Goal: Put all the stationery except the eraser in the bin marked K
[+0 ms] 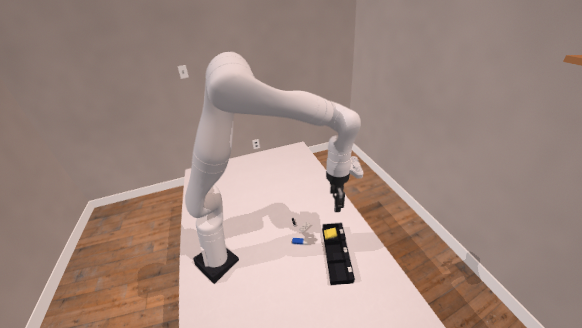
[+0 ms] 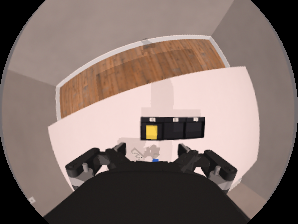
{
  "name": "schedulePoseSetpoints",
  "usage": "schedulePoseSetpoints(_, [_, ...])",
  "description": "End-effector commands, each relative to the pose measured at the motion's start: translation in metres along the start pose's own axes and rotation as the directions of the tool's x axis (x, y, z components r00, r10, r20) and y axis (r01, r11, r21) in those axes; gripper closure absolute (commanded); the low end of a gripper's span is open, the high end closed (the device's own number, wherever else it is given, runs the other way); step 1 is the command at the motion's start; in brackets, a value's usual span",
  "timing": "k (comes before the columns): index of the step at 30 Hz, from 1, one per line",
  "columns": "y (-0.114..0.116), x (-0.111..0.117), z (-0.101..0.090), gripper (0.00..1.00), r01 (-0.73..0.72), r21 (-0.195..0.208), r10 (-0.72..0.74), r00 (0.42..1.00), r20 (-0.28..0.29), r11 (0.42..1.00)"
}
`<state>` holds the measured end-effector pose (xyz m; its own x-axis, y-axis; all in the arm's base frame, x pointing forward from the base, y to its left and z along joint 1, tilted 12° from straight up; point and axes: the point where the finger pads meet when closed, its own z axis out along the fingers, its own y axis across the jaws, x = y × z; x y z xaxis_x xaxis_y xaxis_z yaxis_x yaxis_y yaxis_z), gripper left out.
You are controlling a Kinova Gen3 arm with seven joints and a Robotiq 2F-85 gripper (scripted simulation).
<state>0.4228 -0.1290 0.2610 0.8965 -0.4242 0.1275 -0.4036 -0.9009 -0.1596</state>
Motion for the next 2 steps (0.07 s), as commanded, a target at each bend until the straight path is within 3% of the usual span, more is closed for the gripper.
schedulePoseSetpoints(1, [-0.0001,0.0003,-0.0005,0.00,0.000,0.000,0.000,1.000,-0.001,1.000])
schedulePoseSetpoints(2, [-0.0001,0.0003,-0.0005,0.00,0.000,0.000,0.000,1.000,-0.001,1.000])
